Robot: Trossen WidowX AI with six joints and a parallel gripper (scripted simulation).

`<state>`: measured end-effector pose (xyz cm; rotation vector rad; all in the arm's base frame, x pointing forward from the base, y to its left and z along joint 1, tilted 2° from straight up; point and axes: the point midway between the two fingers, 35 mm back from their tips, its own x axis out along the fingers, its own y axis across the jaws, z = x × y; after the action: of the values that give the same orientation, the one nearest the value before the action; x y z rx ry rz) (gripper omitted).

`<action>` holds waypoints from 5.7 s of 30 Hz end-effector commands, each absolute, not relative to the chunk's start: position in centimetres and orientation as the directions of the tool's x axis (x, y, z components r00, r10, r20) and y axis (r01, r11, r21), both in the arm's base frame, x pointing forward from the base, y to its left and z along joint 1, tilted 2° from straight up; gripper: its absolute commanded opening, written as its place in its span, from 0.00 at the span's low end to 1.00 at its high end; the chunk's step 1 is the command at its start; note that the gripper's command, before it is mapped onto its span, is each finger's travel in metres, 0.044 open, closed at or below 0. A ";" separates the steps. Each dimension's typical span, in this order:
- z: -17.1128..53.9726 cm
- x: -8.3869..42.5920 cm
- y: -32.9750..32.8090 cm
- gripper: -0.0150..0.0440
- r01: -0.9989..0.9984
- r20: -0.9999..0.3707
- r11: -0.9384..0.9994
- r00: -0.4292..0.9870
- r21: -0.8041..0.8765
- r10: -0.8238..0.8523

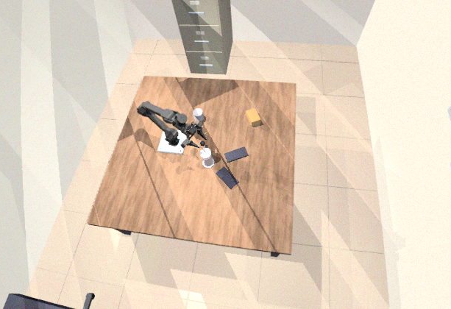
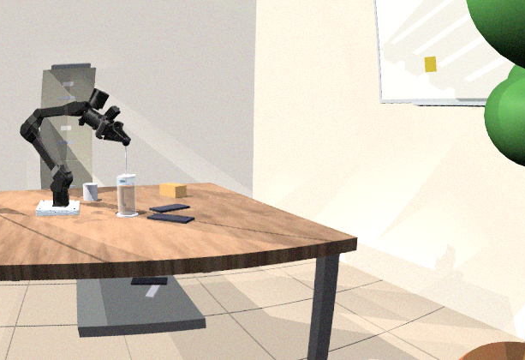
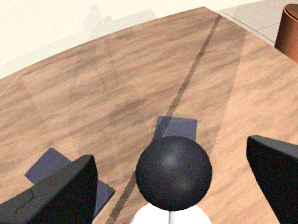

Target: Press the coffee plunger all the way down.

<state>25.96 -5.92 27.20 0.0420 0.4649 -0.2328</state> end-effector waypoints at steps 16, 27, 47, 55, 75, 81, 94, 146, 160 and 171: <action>27.0 26.0 -5.9 0.47 0.230 -0.450 0.973 0.868 -0.009 -0.209; 25.5 26.3 -6.0 0.47 0.230 -0.450 0.973 0.868 -0.009 -0.210; 22.2 26.8 -6.1 0.47 0.230 -0.450 0.973 0.868 -0.009 -0.210; 20.9 27.0 -6.2 0.47 0.230 -0.449 0.973 0.868 -0.009 -0.210; 17.9 27.8 -6.5 0.47 0.230 -0.449 0.973 0.869 -0.010 -0.210; 17.9 28.3 -6.6 0.47 0.230 -0.449 0.973 0.869 -0.010 -0.210; 18.1 28.8 -6.8 0.47 0.230 -0.448 0.973 0.869 -0.010 -0.210; 18.4 29.7 -7.0 0.47 0.230 -0.448 0.973 0.869 -0.010 -0.210; 18.5 29.9 -7.0 0.47 0.230 -0.448 0.973 0.869 -0.010 -0.210; 19.0 30.0 -7.1 0.47 0.233 -0.433 0.972 0.876 -0.004 -0.212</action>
<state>29.99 -7.07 19.00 0.0487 0.4444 -0.2325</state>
